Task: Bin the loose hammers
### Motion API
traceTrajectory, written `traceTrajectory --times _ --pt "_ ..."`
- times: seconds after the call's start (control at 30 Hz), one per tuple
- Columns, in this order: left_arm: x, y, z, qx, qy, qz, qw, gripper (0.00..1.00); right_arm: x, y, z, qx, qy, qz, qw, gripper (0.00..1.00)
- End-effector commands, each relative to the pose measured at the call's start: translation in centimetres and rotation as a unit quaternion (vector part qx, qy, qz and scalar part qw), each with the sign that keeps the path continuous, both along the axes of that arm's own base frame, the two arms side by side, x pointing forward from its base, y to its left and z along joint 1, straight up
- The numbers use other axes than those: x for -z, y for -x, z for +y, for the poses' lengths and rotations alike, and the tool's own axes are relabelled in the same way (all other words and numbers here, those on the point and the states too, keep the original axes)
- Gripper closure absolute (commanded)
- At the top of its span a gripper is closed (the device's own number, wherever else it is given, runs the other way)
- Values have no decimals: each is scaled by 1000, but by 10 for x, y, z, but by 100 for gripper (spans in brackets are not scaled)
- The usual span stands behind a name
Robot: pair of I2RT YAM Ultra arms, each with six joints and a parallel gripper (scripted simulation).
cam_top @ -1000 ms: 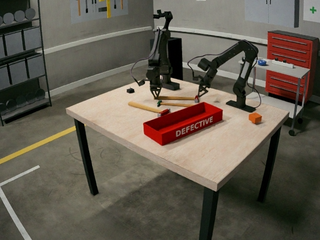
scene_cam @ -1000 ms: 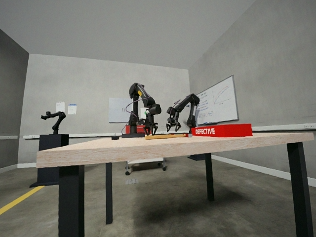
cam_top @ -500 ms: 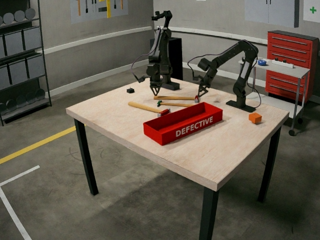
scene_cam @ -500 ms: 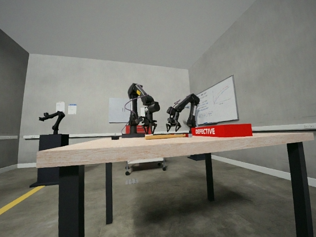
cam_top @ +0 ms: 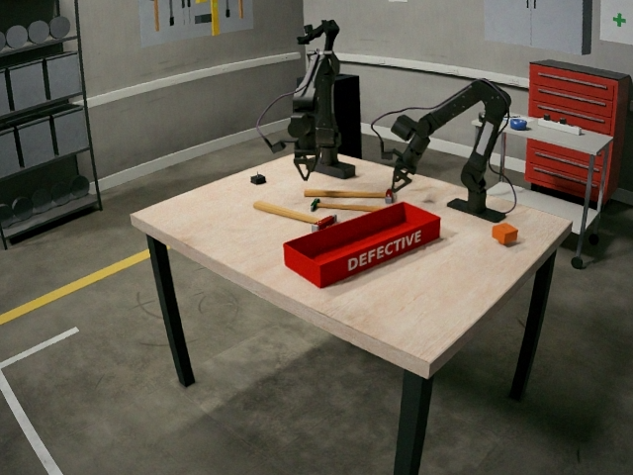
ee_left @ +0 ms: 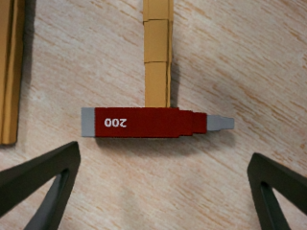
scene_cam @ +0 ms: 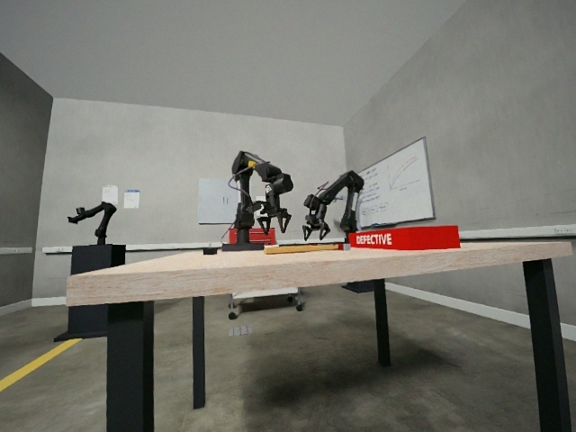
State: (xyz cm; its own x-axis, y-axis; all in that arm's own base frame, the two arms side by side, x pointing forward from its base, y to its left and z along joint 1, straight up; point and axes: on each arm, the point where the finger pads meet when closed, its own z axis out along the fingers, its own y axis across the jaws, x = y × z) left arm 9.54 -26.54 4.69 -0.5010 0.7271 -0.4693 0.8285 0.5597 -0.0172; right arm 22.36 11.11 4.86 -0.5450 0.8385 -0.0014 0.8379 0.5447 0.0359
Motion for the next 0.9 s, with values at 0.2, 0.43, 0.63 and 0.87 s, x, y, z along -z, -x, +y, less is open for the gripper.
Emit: traceTrajectory --times 0.2,0.43,0.63,0.87 --pt "-9 -1 -6 4 19 -6 1000 0 -17 10 4 -83 12 0 996 0" --pt "-9 -1 -6 4 19 -6 1000 0 -62 31 30 -257 -5 -65 964 0" --pt "-9 -1 -6 4 19 -6 1000 0 -87 49 41 -361 -12 -103 927 0" --pt "-9 -1 -6 4 19 -6 1000 0 -127 83 51 -508 -26 -173 843 0"
